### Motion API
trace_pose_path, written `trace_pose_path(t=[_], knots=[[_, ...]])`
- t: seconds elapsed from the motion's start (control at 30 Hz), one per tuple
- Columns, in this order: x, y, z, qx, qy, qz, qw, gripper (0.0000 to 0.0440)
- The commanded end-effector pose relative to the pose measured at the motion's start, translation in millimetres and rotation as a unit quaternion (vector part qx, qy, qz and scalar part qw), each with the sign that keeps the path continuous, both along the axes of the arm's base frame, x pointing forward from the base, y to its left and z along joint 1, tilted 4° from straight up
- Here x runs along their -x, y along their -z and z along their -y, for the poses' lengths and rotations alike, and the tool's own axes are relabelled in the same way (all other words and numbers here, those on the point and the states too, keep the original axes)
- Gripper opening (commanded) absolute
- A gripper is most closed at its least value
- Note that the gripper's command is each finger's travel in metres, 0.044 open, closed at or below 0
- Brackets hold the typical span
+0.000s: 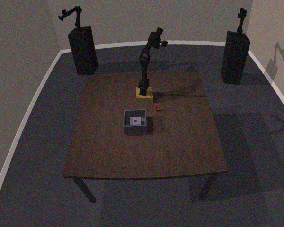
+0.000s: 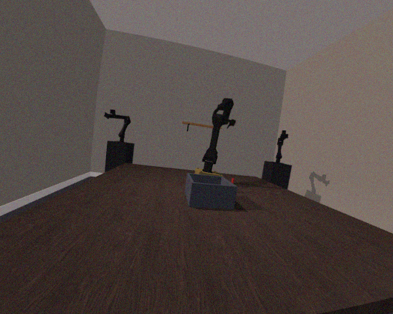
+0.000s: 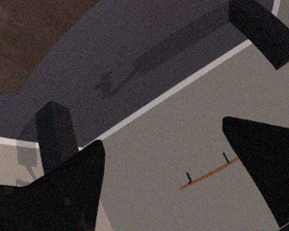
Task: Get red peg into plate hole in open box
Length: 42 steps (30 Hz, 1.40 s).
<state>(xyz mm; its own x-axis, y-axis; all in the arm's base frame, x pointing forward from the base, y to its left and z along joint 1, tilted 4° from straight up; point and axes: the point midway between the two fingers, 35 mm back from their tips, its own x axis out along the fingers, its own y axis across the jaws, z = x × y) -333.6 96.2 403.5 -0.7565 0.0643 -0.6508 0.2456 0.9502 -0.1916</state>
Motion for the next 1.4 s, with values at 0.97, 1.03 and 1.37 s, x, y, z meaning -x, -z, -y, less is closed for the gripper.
trace_pose_path(t=[0.97,1.03,1.37], knots=[[-71.2,0.1,-95.9,0.267,0.413,-0.086,0.867,0.044],[-77.0,1.0,-101.0,0.283,0.437,-0.093,0.849,0.044],[-107.2,7.0,-124.3,0.358,0.548,-0.132,0.744,0.044]])
